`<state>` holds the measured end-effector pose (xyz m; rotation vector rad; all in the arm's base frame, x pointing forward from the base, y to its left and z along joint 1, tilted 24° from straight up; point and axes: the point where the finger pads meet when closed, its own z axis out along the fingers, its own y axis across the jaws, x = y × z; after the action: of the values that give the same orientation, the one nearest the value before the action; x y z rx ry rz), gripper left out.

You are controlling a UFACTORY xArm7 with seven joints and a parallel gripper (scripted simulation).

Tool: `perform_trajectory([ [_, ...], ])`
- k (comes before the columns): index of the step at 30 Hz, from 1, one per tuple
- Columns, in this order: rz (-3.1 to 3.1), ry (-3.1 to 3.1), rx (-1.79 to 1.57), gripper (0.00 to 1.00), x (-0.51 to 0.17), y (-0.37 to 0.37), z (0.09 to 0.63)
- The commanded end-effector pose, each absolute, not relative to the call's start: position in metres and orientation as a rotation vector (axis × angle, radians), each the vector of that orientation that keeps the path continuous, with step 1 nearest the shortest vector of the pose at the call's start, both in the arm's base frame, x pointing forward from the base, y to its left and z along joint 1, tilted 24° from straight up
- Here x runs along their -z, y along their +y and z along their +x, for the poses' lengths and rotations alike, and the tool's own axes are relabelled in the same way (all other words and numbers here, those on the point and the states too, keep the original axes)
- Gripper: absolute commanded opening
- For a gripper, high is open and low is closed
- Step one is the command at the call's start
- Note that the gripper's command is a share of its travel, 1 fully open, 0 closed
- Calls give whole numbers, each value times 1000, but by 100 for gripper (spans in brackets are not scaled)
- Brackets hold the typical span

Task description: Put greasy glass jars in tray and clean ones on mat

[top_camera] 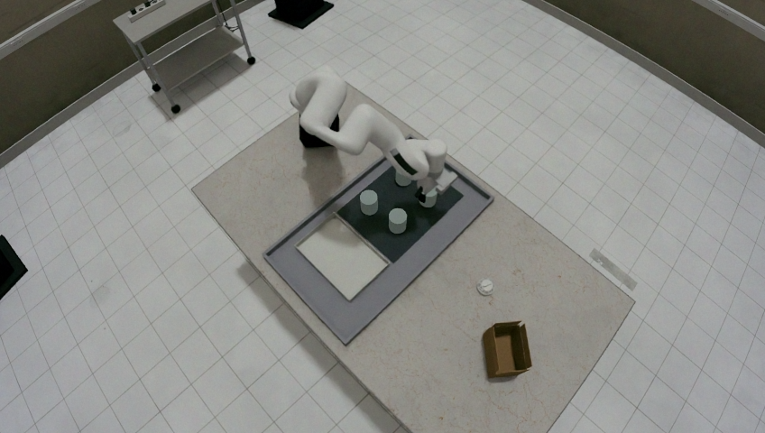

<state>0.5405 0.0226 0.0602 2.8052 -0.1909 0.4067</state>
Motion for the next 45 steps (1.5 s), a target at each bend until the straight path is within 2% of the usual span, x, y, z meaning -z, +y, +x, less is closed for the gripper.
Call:
perform_trajectory([
  [1,2806,-189,-411,0,-71,27,539],
  [45,2806,-189,-411,0,-164,58,512],
])
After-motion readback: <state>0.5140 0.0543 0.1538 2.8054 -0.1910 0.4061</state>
